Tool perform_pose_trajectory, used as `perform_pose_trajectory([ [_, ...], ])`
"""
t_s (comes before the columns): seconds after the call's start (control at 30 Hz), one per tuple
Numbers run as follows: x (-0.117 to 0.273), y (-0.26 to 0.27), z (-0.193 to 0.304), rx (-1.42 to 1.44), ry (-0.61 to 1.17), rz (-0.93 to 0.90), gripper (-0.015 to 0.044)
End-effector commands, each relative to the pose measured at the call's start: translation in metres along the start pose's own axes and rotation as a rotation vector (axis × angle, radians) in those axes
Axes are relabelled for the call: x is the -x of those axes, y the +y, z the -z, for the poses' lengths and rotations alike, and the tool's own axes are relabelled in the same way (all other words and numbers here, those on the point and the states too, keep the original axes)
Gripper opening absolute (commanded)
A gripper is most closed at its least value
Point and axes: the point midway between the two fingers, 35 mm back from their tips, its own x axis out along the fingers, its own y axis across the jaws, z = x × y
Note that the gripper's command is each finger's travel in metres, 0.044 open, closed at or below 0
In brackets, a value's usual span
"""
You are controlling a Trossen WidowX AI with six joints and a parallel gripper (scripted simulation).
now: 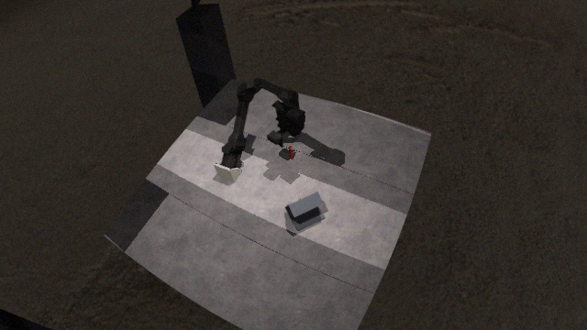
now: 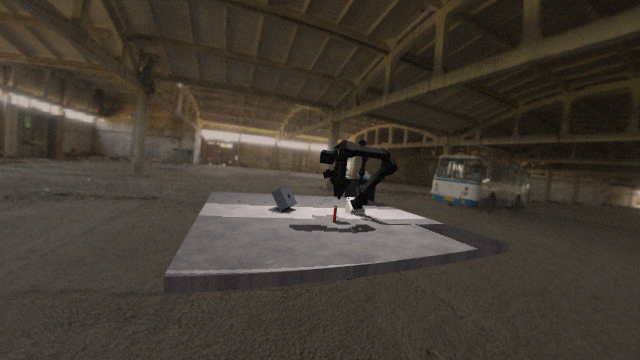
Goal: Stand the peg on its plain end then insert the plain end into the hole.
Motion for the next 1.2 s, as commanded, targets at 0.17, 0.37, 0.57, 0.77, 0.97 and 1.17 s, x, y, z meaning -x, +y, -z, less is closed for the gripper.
perform_pose_trajectory([
  [0.17,-0.005,0.001,-0.002,0.098,0.011,-0.007,0.044],
  [0.37,-0.014,0.001,-0.002,0.278,0.02,0.001,0.044],
  [0.57,-0.019,0.001,-0.001,0.38,0.025,0.005,0.044],
  [0.77,-0.021,0.001,-0.002,0.38,0.025,0.005,0.044],
  [0.97,-0.03,0.001,-0.002,0.38,0.025,0.007,0.044],
  [1.17,-0.039,0.001,-0.003,0.381,0.024,0.008,0.044],
])
